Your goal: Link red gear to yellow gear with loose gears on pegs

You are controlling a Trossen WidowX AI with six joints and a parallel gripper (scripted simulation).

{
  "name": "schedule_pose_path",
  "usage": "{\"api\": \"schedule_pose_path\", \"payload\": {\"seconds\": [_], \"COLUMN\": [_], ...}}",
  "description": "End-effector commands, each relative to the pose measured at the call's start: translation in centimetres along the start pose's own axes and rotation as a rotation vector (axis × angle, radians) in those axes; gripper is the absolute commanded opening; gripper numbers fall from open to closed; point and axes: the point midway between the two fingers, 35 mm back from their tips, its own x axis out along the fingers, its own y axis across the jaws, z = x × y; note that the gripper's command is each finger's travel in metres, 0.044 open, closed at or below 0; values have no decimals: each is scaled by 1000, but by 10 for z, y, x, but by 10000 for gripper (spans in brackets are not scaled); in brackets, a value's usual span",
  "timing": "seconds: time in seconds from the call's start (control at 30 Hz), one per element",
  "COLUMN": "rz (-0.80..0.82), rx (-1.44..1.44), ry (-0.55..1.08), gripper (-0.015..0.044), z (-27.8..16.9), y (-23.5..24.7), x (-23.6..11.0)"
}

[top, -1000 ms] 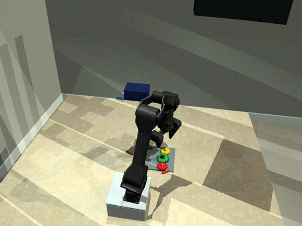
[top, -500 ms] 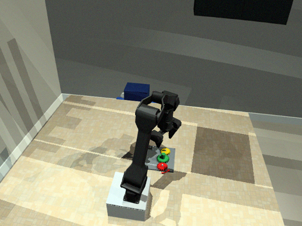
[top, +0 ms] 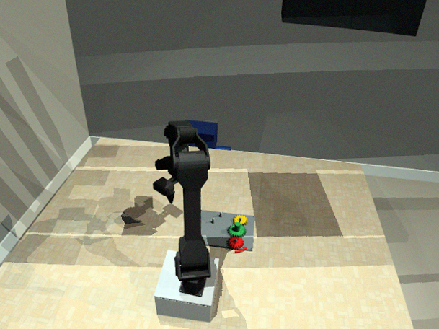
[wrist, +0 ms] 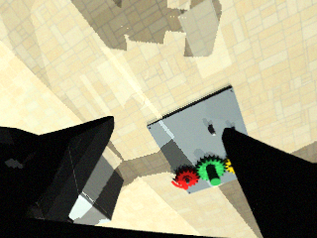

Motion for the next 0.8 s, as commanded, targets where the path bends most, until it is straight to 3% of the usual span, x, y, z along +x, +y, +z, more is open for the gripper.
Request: {"api": "schedule_pose_path", "payload": {"seconds": [0.0,0.23,0.77], "rz": [6,18,18], "rx": [2,2,2], "ry": [-11,-4,-4], "gripper": [440,440,440], "z": [36,65,65], "y": [59,159,161], "x": [-11,-20,-20]}}
